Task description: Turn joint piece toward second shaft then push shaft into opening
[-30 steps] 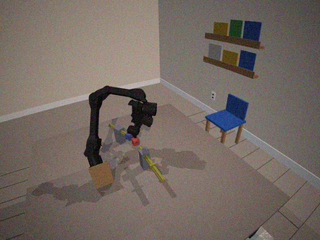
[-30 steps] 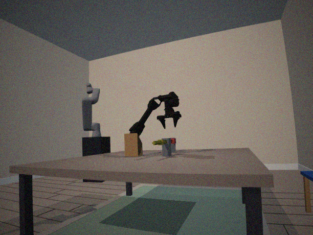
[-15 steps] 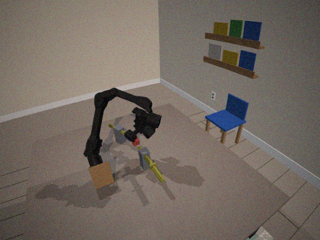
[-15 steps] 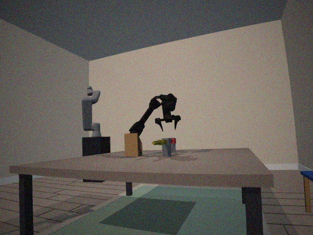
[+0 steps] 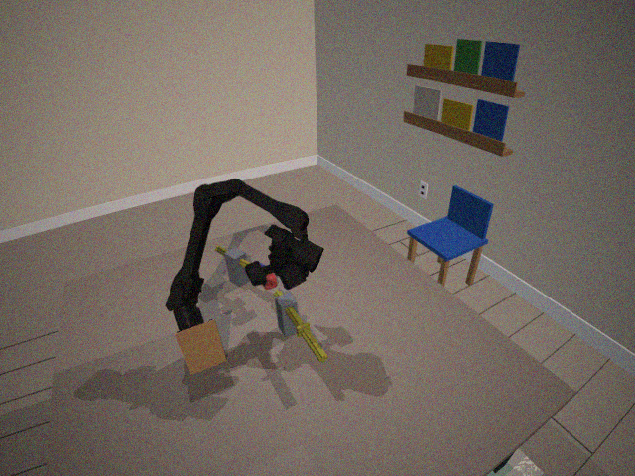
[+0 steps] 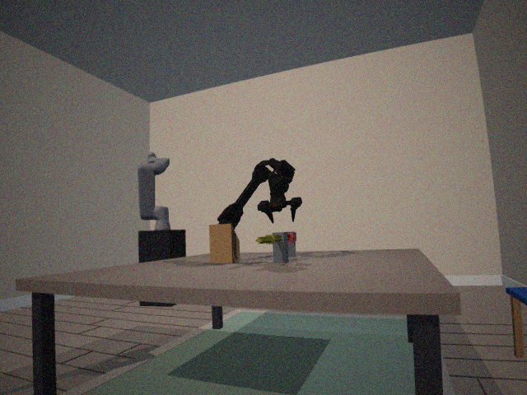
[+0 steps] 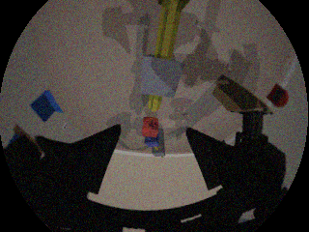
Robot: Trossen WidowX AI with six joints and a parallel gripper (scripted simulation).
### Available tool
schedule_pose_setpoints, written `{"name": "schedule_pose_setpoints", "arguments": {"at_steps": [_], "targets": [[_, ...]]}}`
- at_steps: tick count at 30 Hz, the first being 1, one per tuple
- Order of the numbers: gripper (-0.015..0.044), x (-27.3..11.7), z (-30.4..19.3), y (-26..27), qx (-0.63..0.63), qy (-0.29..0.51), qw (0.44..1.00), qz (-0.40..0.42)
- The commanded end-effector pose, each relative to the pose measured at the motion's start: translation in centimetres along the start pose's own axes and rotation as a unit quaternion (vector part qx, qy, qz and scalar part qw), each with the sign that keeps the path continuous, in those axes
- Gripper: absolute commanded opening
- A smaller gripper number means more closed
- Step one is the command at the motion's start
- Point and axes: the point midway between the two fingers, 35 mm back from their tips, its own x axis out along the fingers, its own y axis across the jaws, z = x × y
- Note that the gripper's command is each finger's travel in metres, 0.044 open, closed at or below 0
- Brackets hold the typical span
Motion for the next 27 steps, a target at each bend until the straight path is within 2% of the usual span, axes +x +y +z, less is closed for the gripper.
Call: {"name": "schedule_pose_setpoints", "arguments": {"at_steps": [1,6,16,27], "targets": [[0.044,0.1,0.0,-0.1,0.012,0.006,1.0,0.002],[0.044,0.0,0.3,0.0,0.001,0.003,1.0,0.002],[0.044,-1.8,4.3,0.4,-0.163,-0.037,0.986,-0.008],[0.044,-3.9,9.0,0.6,-0.339,-0.08,0.937,-0.034]]}}
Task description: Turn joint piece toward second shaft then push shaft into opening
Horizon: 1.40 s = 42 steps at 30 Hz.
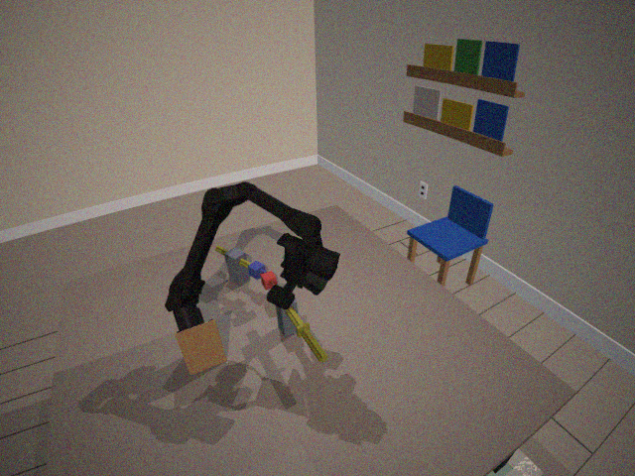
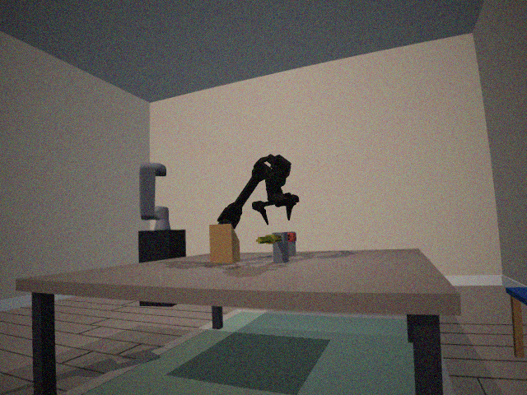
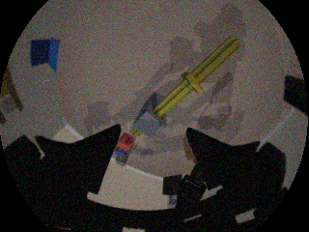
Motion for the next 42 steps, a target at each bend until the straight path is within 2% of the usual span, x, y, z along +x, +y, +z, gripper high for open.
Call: {"name": "schedule_pose_setpoints", "arguments": {"at_steps": [1,13,26,35,42], "targets": [[0.044,-0.7,1.7,-1.1,-0.069,-0.017,0.997,-0.015],[0.044,-2.4,6.3,-4.5,-0.258,-0.048,0.963,-0.062],[0.044,-4.3,10.8,-8.7,-0.441,-0.061,0.887,-0.127],[0.044,-4.4,11.0,-8.9,-0.446,-0.061,0.883,-0.13],[0.044,-3.4,11.4,-9.1,-0.347,-0.076,0.927,-0.121]]}}
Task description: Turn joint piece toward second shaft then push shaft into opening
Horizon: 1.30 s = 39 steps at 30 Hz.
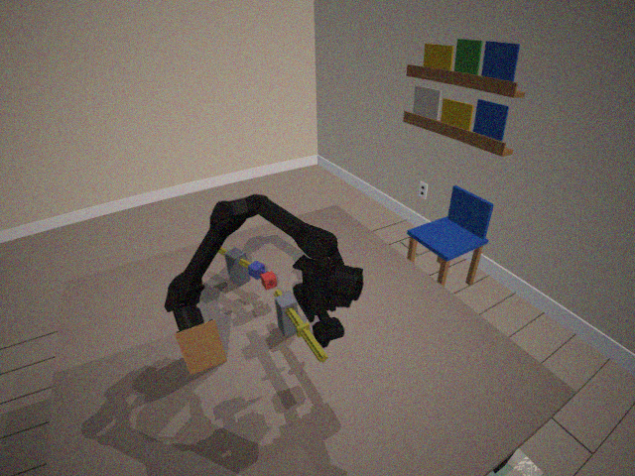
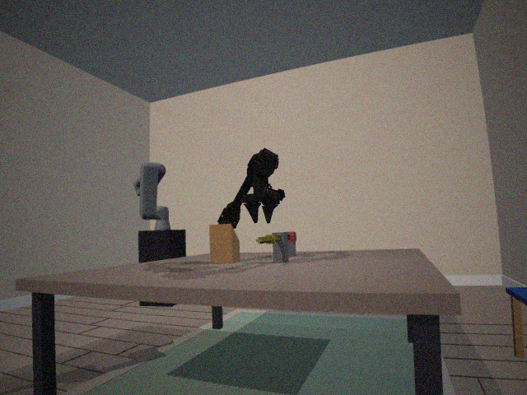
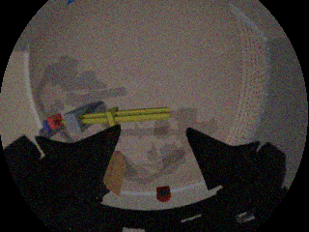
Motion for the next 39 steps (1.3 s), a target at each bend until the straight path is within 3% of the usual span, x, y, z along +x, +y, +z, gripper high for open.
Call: {"name": "schedule_pose_setpoints", "arguments": {"at_steps": [1,19,39], "targets": [[0.044,0.8,-0.1,0.0,0.063,0.003,0.998,0.0],[0.044,3.6,-0.1,-0.1,0.362,0.001,0.932,0.002],[0.044,6.5,-0.3,0.0,0.648,0.002,0.761,0.005]]}}
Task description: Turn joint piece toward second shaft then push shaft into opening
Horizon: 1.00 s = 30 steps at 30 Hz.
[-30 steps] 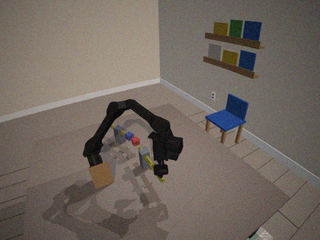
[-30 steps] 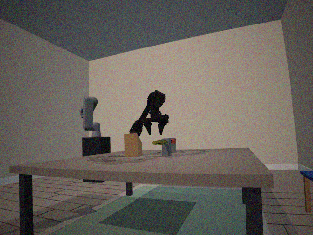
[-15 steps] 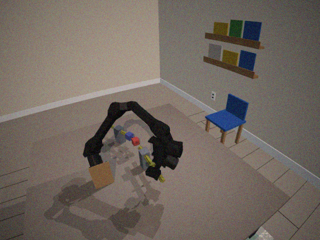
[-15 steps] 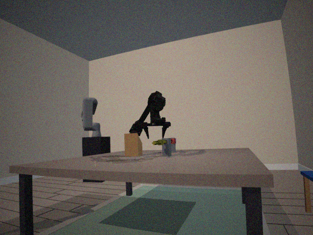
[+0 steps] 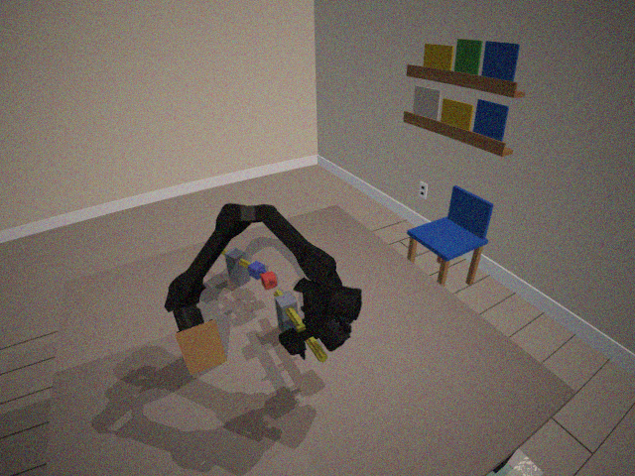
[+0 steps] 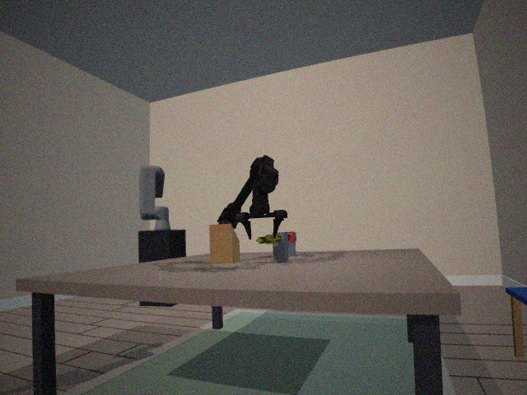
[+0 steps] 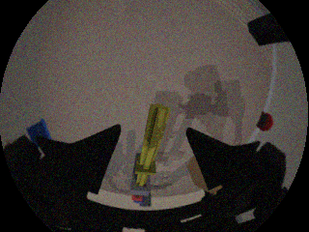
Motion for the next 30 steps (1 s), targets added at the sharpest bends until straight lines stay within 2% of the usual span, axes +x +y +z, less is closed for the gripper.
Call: {"name": "schedule_pose_setpoints", "arguments": {"at_steps": [1,29,30], "targets": [[0.044,0.7,-0.2,-0.1,0.059,0.004,0.998,0.0],[0.044,3.9,-0.4,0.0,0.061,0.005,0.998,0.001],[0.0414,3.9,-0.4,0.0,0.061,0.005,0.998,0.001]]}}
